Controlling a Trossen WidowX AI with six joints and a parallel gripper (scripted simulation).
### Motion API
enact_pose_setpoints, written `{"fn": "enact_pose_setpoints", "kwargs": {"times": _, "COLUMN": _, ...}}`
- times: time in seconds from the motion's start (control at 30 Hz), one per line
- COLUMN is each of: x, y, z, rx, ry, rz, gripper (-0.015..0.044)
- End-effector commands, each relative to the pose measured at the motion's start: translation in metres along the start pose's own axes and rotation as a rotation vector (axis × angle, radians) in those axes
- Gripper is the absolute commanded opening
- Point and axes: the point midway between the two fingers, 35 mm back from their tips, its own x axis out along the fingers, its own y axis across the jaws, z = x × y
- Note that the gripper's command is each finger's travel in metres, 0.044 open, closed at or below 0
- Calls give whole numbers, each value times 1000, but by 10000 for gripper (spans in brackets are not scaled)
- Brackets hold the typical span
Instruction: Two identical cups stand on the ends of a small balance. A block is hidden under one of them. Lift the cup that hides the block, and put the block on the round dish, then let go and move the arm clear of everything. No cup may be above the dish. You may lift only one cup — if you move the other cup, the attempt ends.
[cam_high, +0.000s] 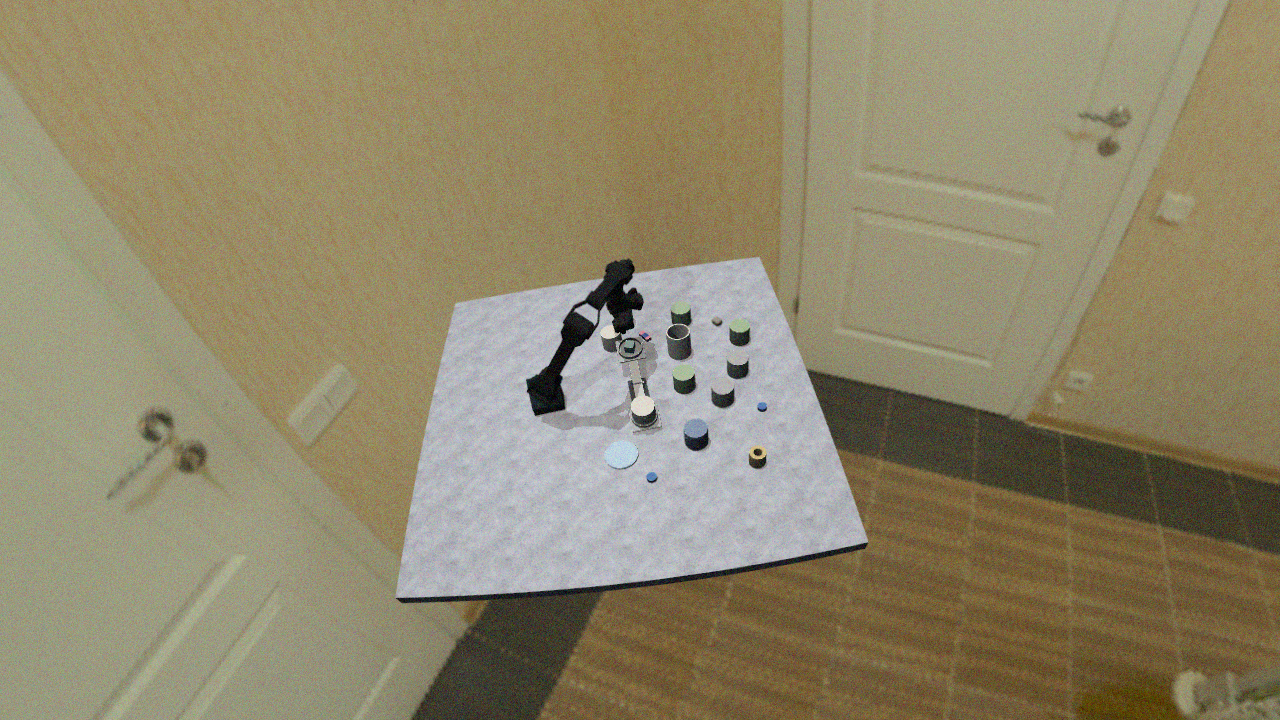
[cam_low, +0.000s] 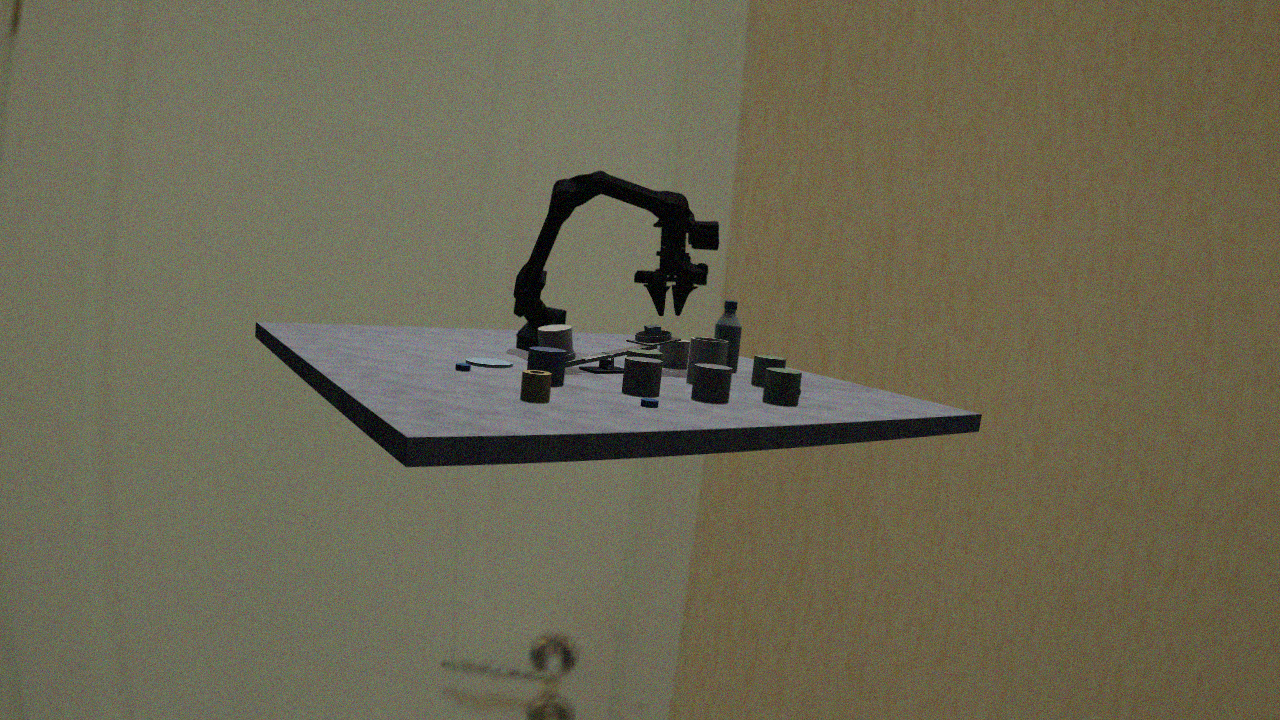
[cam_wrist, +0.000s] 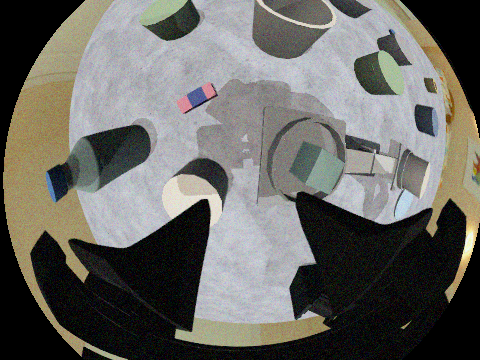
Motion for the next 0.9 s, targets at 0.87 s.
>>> {"fn": "enact_pose_setpoints", "kwargs": {"times": 0.87, "x": -8, "y": -52, "z": 8, "rx": -1045, "ry": 49, "rz": -20, "gripper": 260}}
